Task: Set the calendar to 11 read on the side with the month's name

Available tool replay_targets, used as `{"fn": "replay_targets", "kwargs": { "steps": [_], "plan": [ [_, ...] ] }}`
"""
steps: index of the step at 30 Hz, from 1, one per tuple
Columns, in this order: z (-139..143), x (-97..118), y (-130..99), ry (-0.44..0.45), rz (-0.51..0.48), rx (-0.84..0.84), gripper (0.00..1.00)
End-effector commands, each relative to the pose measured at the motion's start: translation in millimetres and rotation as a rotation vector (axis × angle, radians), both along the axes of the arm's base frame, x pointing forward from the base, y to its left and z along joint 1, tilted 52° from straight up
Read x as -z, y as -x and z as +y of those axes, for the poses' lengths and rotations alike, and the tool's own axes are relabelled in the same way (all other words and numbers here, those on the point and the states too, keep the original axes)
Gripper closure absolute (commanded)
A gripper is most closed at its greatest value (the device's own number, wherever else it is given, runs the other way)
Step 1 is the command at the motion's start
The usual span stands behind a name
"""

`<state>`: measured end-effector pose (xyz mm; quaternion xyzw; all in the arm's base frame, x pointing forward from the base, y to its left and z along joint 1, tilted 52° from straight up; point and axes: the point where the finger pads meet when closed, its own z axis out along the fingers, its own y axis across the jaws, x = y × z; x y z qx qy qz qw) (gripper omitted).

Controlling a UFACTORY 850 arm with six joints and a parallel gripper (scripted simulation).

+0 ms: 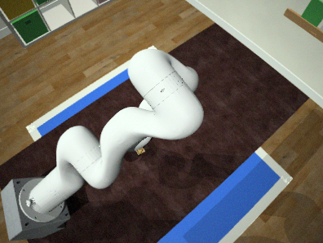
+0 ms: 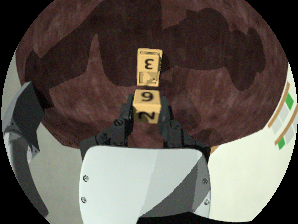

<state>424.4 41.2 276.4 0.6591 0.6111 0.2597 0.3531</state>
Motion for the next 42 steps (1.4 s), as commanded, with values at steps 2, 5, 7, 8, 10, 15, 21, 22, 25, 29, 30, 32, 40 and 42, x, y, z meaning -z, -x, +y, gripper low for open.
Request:
{"fn": "replay_targets", "kwargs": {
  "steps": [2,5,7,8,10,15,21,22,25,29,30,32,40,42],
  "plan": [
    [-2.3,10.6,-14.1,-0.001,-0.002,-0.001,0.71],
    [-3.5,16.7,-21.9,-0.001,-0.002,-0.001,0.71],
    [-4.3,20.2,-26.5,-0.001,-0.002,-0.001,0.71],
    [-4.6,21.7,-28.4,-0.001,-0.002,-0.001,0.71],
    [-5.1,24.1,-31.5,-0.001,-0.002,-0.001,0.71],
    [-5.5,26.1,-34.1,-0.001,-0.002,-0.001,0.71],
    [-5.6,26.7,-34.8,-0.001,-0.002,-0.001,0.71],
    [-5.6,26.7,-34.8,-0.001,-0.002,-0.001,0.71],
    [-5.6,26.7,-34.8,-0.001,-0.002,-0.001,0.71],
    [-5.6,26.7,-34.8,-0.001,-0.002,-0.001,0.71],
    [-5.6,26.7,-34.8,-0.001,-0.002,-0.001,0.71],
    [-5.6,26.7,-34.8,-0.001,-0.002,-0.001,0.71],
    [-5.6,26.7,-34.8,-0.001,-0.002,-0.001,0.71],
    [-5.6,26.7,-34.8,-0.001,-0.002,-0.001,0.71]
  ]
}}
